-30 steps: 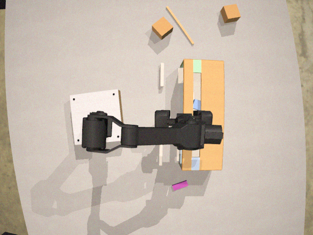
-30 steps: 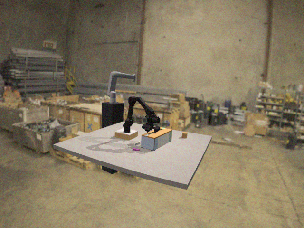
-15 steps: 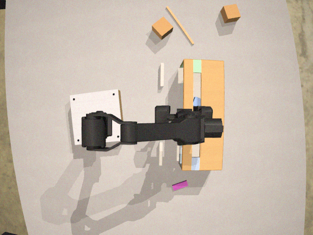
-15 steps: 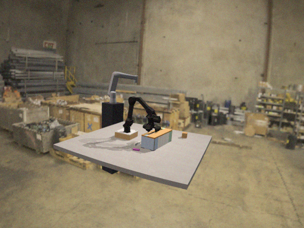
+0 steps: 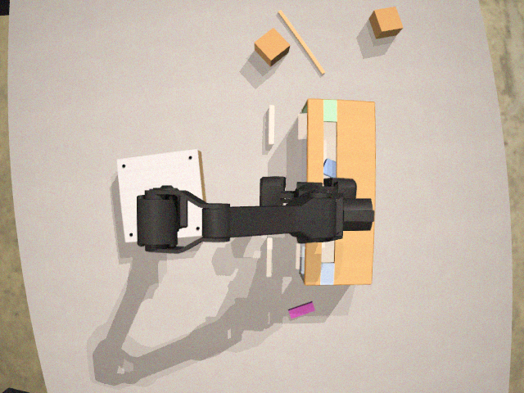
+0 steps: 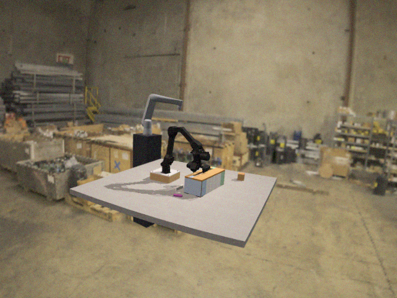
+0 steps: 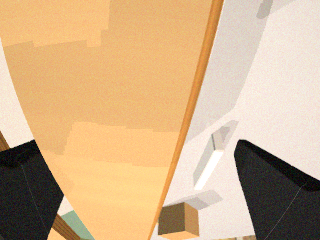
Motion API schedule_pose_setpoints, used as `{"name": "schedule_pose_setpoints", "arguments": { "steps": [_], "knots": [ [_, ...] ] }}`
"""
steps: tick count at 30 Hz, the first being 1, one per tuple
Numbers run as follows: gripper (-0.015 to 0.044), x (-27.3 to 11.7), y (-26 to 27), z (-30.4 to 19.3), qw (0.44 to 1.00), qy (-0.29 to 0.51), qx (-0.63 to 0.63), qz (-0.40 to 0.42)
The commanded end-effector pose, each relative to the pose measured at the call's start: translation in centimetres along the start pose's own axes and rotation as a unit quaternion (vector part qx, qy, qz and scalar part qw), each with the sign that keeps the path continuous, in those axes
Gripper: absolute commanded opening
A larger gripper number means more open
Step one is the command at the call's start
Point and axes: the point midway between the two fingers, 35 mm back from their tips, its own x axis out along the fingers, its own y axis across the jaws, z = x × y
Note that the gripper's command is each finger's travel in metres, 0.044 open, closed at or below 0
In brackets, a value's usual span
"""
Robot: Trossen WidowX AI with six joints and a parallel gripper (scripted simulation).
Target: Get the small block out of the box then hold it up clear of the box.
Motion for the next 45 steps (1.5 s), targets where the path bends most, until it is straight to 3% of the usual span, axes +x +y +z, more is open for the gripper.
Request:
{"name": "schedule_pose_setpoints", "arguments": {
  "steps": [1, 45],
  "knots": [
    [0.04, 0.0, 0.0, 0.0, 1.0, 0.001, -0.003, -0.001],
    [0.04, 0.6, 0.0, -1.8, 1.0, 0.002, -0.003, -0.001]
  ]
}}
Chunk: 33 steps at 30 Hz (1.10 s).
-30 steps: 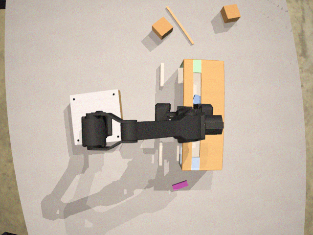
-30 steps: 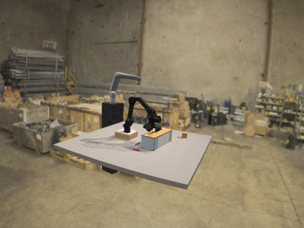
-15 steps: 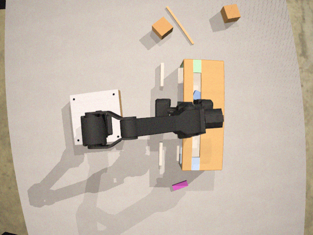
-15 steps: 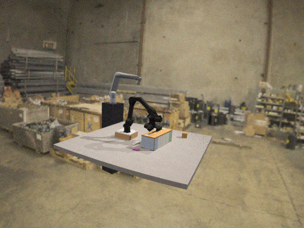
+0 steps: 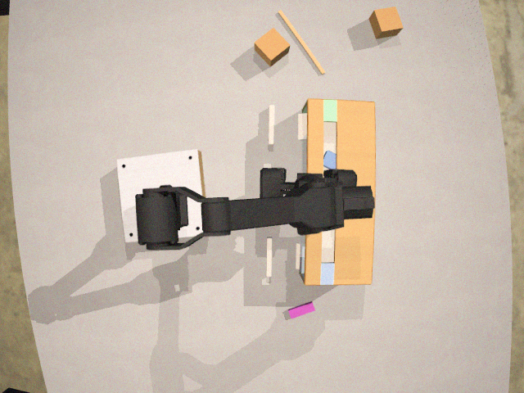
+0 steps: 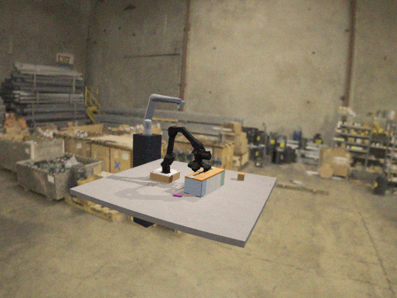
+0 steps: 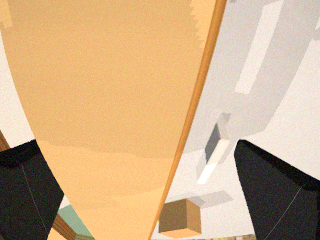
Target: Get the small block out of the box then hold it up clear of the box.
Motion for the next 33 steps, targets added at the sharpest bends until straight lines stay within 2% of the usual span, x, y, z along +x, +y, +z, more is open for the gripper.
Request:
{"name": "schedule_pose_setpoints", "arguments": {
  "steps": [1, 33],
  "knots": [
    [0.04, 0.1, -0.1, -0.3, 1.0, 0.0, -0.002, -0.001],
    [0.04, 1.6, 0.0, -4.7, 1.0, 0.003, -0.002, -0.001]
  ]
}}
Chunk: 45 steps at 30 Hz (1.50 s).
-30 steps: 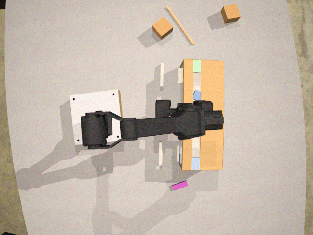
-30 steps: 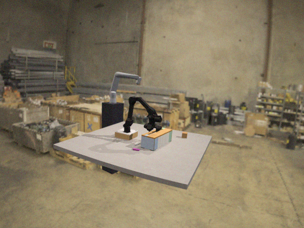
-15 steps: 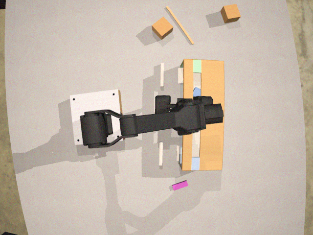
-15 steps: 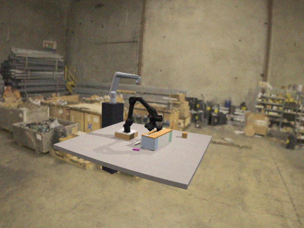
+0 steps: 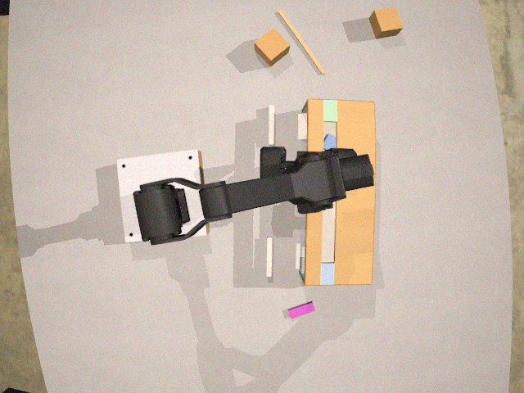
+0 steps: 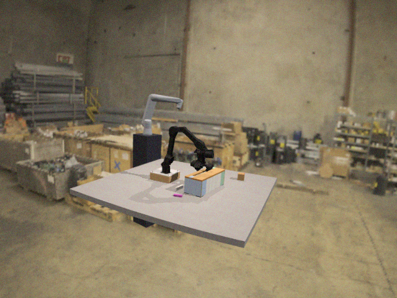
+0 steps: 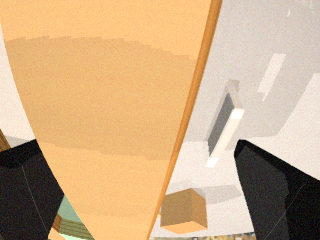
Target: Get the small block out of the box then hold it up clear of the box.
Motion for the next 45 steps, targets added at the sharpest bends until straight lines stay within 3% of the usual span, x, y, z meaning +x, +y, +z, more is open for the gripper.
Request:
{"name": "schedule_pose_setpoints", "arguments": {
  "steps": [1, 16, 24, 36, 37, 40, 45],
  "knots": [
    [0.04, 0.4, 0.0, -1.0, 1.0, 0.002, 0.0, 0.0],
    [0.04, 1.4, 0.0, -4.3, 1.0, 0.004, 0.0, 0.0],
    [0.04, -4.4, -0.2, -6.1, 1.0, 0.006, -0.003, -0.003],
    [0.04, -4.4, 0.0, -6.2, 1.0, 0.007, -0.005, 0.003],
    [0.0374, -4.4, 0.0, -6.2, 1.0, 0.006, -0.014, 0.004],
    [0.0295, -4.3, -0.2, -6.5, 0.99, -0.006, -0.144, 0.01],
    [0.0285, -4.2, -0.7, -7.2, 0.911, -0.038, -0.41, 0.014]
  ]
}}
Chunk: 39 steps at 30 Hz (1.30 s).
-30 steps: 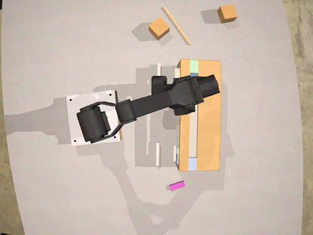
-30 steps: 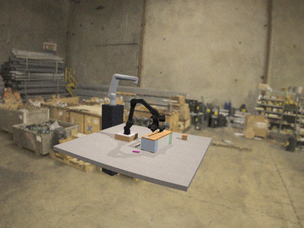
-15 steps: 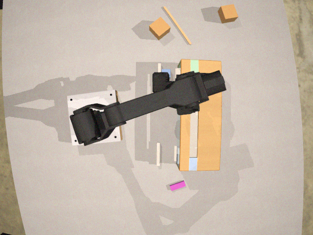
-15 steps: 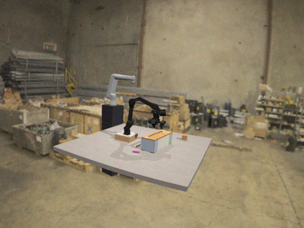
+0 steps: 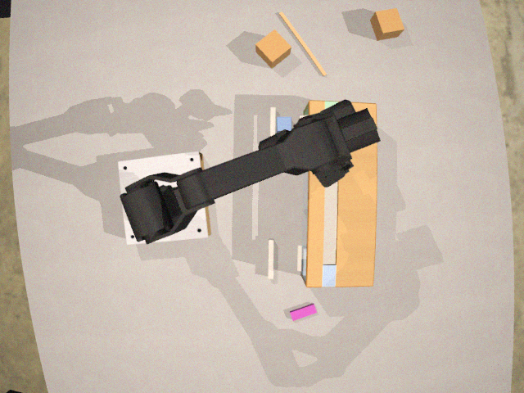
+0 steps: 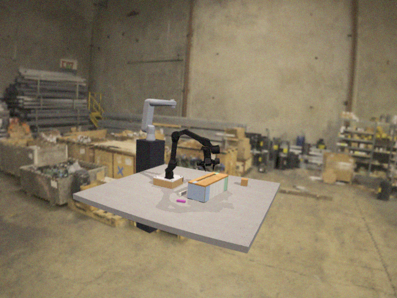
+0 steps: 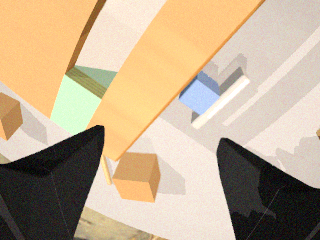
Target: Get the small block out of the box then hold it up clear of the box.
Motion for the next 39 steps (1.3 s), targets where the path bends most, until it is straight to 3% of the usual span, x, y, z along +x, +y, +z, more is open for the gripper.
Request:
{"name": "schedule_pose_setpoints", "arguments": {
  "steps": [1, 7, 12, 17, 24, 26, 39],
  "knots": [
    [0.0285, 0.0, -0.1, -0.7, 0.973, -0.026, -0.229, 0.0],
    [0.0285, 0.0, 0.5, -2.2, 0.895, -0.049, -0.442, 0.004],
    [0.0285, 0.1, 0.2, -2.7, 0.791, -0.068, -0.608, -0.017],
    [0.0285, 0.2, -0.1, -3.2, 0.598, -0.084, -0.795, -0.054],
    [0.0285, 0.2, -0.5, -4.0, 0.261, -0.083, -0.955, -0.116],
    [0.0285, 0.2, -0.6, -4.2, 0.164, -0.077, -0.974, -0.134],
    [0.0285, 0.0, -1.1, -5.2, -0.298, -0.022, -0.931, -0.208]
  ]
}}
